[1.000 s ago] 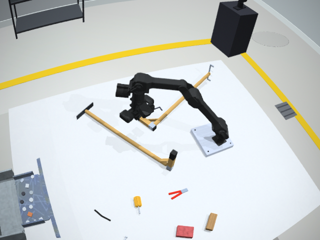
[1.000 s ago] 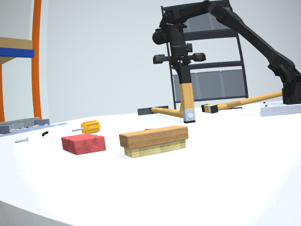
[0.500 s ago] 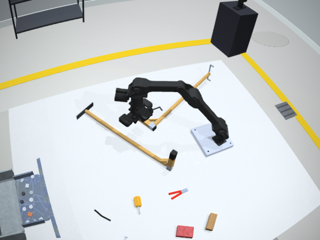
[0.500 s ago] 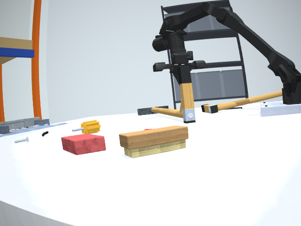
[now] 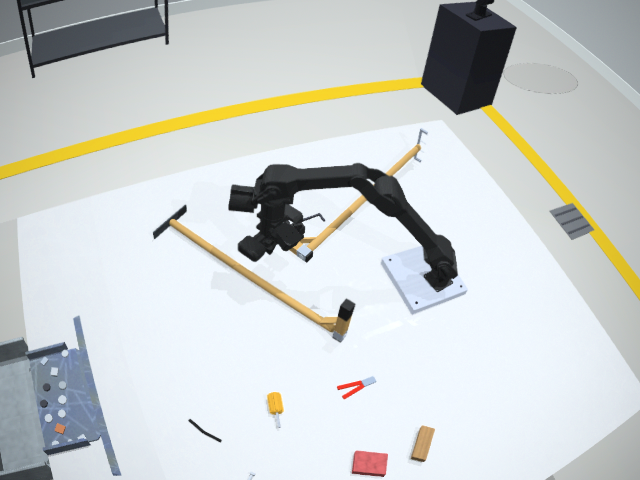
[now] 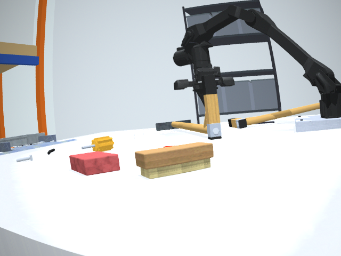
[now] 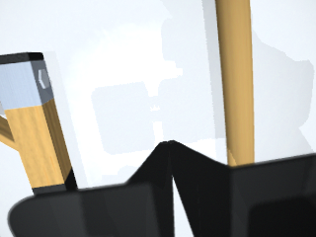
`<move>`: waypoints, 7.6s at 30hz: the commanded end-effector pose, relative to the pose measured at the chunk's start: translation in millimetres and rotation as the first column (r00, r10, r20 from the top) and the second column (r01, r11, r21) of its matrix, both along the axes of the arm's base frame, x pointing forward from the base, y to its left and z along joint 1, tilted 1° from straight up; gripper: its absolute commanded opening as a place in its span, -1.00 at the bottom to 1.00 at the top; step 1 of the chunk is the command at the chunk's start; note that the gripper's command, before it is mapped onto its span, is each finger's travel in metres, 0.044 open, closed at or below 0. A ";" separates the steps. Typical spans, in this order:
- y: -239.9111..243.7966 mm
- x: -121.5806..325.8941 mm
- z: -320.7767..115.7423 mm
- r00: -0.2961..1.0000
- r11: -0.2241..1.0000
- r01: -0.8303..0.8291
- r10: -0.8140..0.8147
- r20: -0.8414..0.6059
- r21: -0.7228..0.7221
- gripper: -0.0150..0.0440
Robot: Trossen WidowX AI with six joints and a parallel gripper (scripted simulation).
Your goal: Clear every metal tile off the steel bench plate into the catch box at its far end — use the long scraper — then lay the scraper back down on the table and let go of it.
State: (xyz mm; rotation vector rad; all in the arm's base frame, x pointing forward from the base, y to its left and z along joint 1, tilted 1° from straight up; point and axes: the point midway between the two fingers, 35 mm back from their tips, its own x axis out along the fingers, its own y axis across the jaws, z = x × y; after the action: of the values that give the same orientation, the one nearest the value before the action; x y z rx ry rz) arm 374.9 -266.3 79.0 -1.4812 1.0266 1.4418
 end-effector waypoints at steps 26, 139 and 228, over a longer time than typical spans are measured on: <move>3.9 -4.7 -50.6 0.999 0.999 -0.047 0.047 -0.003 0.002 -0.49; 46.7 95.4 -50.5 0.995 0.998 -0.048 0.052 0.088 -0.039 -0.49; 38.2 72.9 45.3 0.141 0.160 0.969 -0.984 0.109 0.189 -0.49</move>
State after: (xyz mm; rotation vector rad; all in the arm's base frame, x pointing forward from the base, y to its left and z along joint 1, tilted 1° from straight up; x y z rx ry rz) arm 450.4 -228.6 120.9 -0.5604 1.3630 0.3255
